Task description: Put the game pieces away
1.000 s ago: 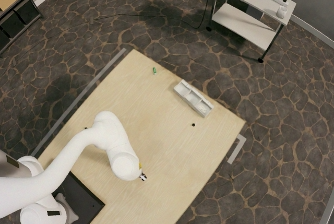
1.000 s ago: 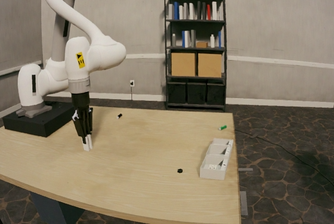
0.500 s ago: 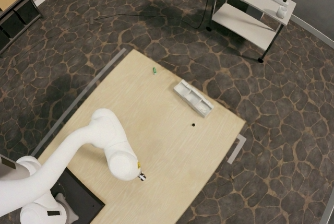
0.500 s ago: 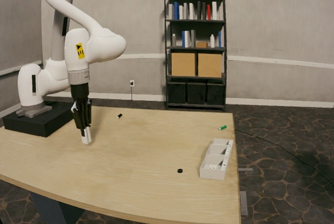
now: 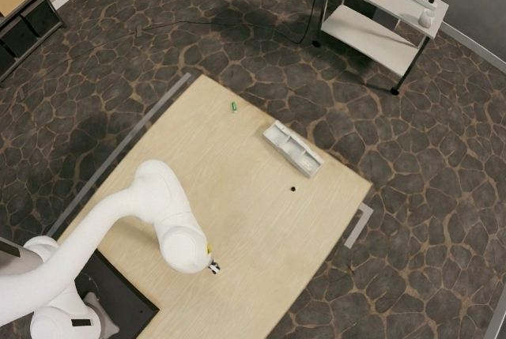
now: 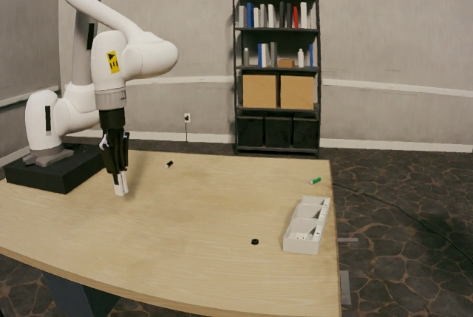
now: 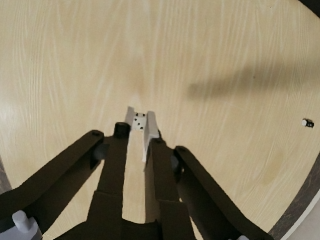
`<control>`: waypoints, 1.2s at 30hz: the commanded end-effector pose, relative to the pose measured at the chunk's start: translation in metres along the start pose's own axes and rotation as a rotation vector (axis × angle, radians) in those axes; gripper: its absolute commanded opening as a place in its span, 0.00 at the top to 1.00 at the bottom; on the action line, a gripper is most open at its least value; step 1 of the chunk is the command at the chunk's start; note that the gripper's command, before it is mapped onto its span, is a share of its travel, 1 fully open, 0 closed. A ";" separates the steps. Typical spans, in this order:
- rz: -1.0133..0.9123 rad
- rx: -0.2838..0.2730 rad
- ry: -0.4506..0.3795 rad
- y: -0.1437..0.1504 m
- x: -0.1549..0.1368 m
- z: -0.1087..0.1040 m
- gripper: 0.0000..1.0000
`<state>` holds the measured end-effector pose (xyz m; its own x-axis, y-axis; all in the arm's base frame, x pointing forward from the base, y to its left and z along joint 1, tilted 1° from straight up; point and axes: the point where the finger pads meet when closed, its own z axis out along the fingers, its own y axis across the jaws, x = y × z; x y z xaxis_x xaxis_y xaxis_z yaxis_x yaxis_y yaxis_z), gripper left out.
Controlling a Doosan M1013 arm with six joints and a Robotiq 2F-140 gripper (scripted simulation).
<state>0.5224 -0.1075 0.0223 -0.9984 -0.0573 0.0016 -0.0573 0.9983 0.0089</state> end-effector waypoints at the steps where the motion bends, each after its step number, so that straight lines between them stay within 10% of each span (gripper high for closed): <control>1: 0.000 0.000 -0.001 0.000 0.000 -0.001 0.84; 11: 0.000 0.000 -0.001 0.000 0.000 -0.007 0.84; 36: 0.000 0.000 -0.001 -0.003 -0.132 -0.008 0.84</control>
<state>0.6416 -0.1033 0.0291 -0.9984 -0.0574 0.0006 -0.0574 0.9983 0.0090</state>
